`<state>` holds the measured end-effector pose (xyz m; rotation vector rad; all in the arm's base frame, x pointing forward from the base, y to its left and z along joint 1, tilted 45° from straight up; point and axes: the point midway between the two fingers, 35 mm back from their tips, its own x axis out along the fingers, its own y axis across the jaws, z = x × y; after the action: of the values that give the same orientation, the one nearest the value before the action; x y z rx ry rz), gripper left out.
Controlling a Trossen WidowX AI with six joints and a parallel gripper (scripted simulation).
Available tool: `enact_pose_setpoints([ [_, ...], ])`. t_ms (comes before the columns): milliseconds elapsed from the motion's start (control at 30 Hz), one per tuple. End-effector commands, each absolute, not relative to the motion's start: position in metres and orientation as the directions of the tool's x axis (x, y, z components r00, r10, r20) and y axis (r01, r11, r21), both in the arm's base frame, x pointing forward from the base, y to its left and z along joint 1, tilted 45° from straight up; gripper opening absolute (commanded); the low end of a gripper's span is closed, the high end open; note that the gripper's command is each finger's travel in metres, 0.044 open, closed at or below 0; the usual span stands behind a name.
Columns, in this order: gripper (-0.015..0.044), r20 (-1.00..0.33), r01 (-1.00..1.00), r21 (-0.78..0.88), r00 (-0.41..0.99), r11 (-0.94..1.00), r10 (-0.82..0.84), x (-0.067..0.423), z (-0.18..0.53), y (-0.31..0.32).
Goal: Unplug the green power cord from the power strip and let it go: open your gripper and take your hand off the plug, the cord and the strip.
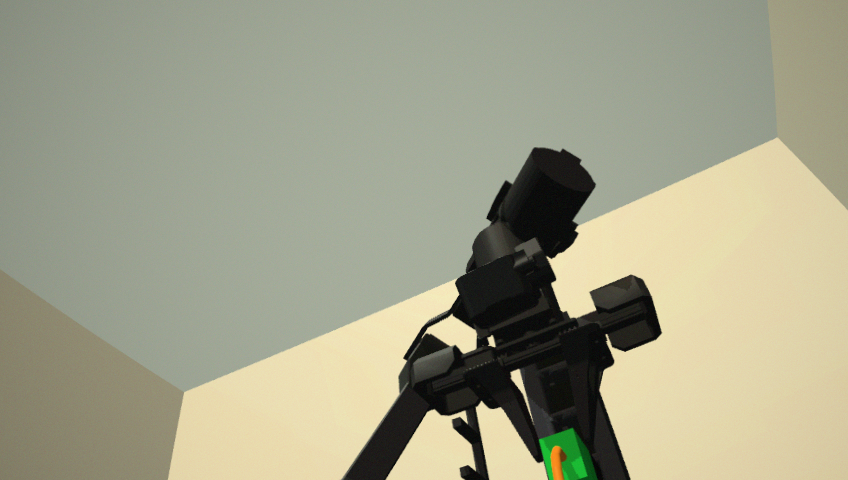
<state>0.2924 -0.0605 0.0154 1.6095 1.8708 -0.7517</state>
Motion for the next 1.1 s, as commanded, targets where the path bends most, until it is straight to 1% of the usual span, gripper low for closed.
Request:
enact_pose_setpoints([
  [0, 0.0134, -0.722, 0.991, -0.058, -0.128, 0.125, 0.68, 0.292, 0.015, -0.061],
  [100, 0.0055, -0.722, 0.991, -0.058, -0.128, 0.125, 0.68, 0.292, 0.015, -0.061],
  [367, 0.0002, -0.722, 0.991, -0.058, -0.128, 0.125, 0.68, 0.292, 0.015, -0.061],
  [1067, 0.0, -0.723, 0.991, -0.058, -0.126, 0.123, 0.679, 0.296, -0.004, -0.083],
])
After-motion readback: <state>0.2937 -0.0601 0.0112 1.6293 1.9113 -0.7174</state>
